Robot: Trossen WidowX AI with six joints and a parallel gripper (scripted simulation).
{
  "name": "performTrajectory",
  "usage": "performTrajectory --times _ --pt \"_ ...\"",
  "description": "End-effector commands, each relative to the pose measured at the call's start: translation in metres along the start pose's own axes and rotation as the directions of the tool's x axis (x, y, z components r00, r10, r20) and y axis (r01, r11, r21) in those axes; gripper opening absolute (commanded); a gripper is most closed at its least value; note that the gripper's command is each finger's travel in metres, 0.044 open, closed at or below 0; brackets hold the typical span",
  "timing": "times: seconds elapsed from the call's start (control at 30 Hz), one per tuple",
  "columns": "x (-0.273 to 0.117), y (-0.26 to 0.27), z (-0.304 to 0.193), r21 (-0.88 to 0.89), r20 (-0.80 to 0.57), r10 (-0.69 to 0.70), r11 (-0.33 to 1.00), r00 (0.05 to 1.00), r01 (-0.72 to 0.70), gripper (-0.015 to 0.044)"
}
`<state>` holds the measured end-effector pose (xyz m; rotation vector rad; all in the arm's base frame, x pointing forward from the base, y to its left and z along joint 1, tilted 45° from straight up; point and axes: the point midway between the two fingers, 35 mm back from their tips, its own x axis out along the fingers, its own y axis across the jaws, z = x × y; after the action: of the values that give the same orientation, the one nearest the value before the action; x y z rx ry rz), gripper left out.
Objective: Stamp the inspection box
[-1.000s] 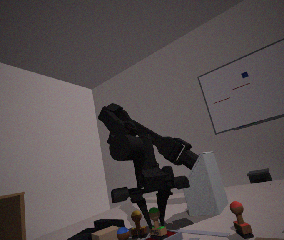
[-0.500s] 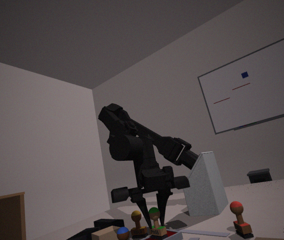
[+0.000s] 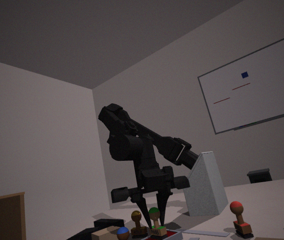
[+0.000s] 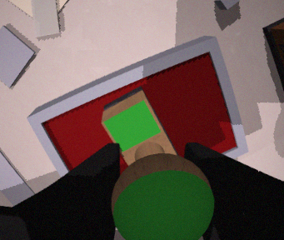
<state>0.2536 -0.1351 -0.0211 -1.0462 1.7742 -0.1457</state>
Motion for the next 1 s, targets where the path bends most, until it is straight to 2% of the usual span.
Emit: performTrajectory --times 0.0,0.97 --pt "0.0023 -0.0008 -0.0013 0.003 -0.005 0.0 1.0 1.0 0.0 0.0" --pt "-0.0035 -0.001 -0.0011 0.003 -0.005 0.0 1.0 1.0 0.0 0.0"
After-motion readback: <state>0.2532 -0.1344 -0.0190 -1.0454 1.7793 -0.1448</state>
